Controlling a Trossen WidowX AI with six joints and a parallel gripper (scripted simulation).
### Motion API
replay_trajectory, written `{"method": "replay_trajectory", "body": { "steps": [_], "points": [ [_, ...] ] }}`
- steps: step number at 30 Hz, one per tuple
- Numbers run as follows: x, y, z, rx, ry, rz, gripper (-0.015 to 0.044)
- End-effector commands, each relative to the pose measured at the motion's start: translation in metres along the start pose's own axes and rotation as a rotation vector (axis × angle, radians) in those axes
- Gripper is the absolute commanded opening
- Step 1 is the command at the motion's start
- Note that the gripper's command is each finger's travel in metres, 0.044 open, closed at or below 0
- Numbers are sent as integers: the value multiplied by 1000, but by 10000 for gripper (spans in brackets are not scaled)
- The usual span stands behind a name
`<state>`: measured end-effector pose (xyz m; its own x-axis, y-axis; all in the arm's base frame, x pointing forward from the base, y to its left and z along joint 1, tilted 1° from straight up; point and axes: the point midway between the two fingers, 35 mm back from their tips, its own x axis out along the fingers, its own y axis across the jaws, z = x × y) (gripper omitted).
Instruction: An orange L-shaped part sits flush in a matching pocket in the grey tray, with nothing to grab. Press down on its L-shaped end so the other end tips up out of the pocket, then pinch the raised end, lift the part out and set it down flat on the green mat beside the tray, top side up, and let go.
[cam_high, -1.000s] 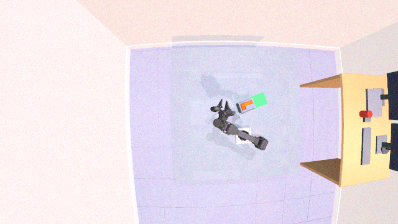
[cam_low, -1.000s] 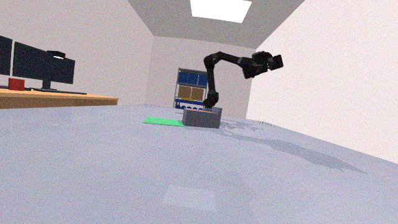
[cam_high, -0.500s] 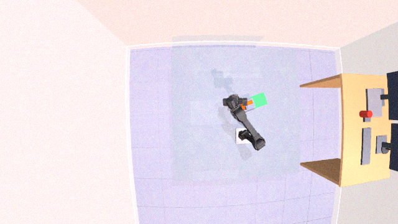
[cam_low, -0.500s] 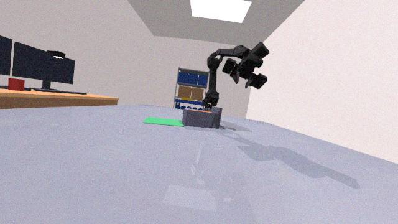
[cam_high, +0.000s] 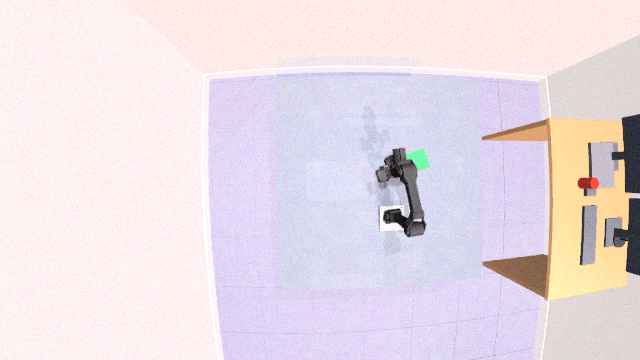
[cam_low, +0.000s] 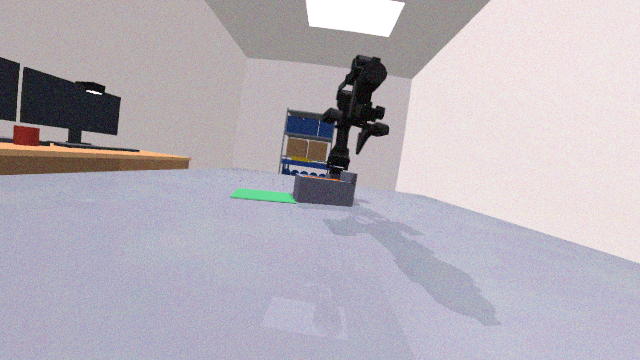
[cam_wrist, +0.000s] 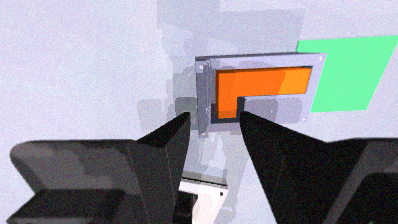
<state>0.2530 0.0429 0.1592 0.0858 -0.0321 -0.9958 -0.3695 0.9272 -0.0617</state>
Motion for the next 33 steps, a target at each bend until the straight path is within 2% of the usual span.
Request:
{"method": "replay_trajectory", "body": {
  "steps": [1,6,13,33],
  "points": [
    [-1,1,-5,-17,22,48,180],
    [10,1,-4,-17,22,48,180],
    [71,4,-6,-17,22,48,180],
    [93,5,-6,-17,23,48,180]
  ]
}}
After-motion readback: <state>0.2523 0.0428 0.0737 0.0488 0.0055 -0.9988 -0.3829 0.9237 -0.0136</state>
